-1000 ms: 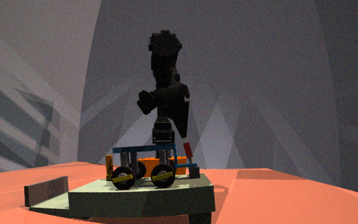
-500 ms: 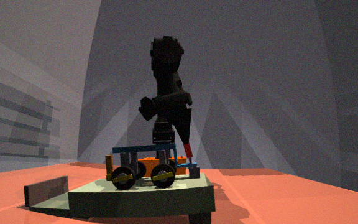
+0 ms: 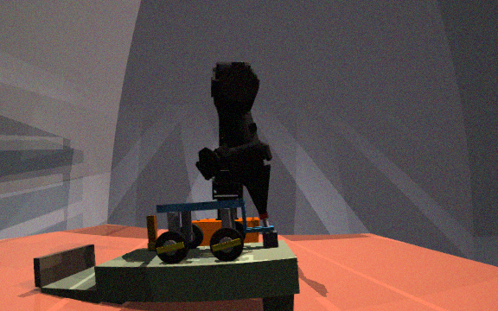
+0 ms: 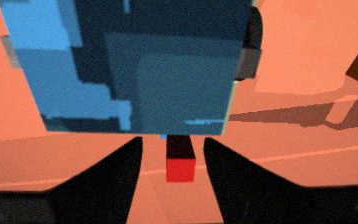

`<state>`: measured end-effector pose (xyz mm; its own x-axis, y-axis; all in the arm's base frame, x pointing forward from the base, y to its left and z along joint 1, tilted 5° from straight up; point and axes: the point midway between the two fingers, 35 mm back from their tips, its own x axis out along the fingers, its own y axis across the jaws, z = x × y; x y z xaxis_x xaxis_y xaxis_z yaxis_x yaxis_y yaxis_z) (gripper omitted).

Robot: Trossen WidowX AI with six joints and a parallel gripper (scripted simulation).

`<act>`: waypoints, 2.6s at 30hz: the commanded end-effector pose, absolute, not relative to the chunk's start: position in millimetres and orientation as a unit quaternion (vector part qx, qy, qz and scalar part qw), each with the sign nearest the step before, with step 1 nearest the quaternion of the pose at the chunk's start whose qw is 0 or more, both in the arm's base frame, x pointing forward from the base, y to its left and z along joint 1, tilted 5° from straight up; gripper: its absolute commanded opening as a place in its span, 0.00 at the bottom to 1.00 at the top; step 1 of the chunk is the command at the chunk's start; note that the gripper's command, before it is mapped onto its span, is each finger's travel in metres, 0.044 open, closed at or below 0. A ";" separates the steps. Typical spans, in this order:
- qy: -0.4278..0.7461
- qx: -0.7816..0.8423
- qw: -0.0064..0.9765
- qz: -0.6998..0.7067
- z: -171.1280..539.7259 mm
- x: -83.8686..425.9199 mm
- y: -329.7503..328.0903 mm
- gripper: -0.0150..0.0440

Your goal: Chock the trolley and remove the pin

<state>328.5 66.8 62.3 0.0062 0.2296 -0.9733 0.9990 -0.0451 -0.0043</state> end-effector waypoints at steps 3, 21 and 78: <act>0.544 0.566 0.424 -0.451 52.8 326.8 69.6 0.58; 0.543 0.566 0.427 -0.450 51.1 327.4 69.8 0.26; 0.544 0.566 0.424 -0.451 93.2 326.0 66.3 0.25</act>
